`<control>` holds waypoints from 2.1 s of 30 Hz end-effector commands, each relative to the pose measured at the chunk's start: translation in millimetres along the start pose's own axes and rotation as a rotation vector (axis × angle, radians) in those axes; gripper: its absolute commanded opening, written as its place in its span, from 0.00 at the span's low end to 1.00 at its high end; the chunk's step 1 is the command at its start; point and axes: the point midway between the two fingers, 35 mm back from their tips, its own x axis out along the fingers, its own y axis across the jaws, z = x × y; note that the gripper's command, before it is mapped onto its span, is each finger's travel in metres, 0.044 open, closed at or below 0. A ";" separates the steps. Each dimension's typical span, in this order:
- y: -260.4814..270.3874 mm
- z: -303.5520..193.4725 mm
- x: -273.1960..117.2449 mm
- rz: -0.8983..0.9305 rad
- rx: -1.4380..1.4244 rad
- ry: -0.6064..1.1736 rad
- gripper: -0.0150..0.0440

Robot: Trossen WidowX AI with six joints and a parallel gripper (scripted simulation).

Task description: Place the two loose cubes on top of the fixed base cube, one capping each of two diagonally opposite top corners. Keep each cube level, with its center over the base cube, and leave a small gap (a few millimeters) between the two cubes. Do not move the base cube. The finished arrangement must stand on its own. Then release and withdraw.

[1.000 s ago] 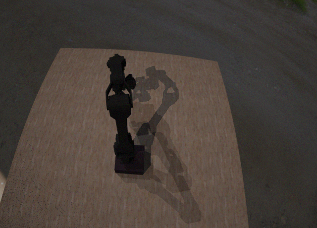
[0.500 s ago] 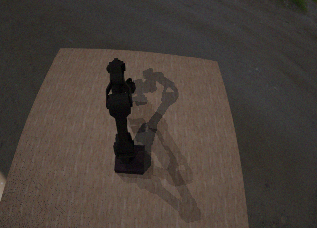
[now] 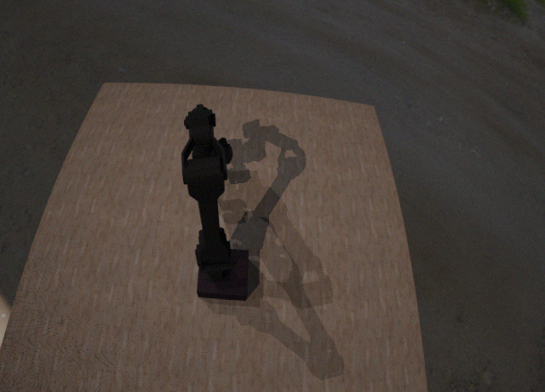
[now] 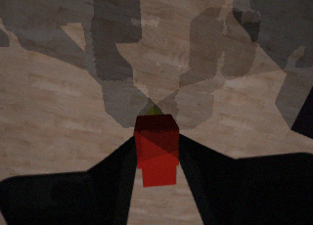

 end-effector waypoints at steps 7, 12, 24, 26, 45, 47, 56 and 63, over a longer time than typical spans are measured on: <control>-1.7 0.5 12.7 -0.006 0.005 -0.003 0.43; -1.7 0.5 13.0 -0.006 0.003 -0.003 0.43; -1.8 0.5 14.1 -0.006 -0.002 -0.003 0.43; -1.8 0.5 14.1 -0.006 -0.002 -0.003 0.43; -1.7 0.1 -0.9 -0.007 0.002 0.000 0.60; -1.7 0.1 -4.0 -0.007 0.002 0.000 0.60; -1.6 0.0 -17.8 -0.007 0.002 0.000 0.60; -1.5 0.0 -28.3 -0.007 0.002 0.000 0.60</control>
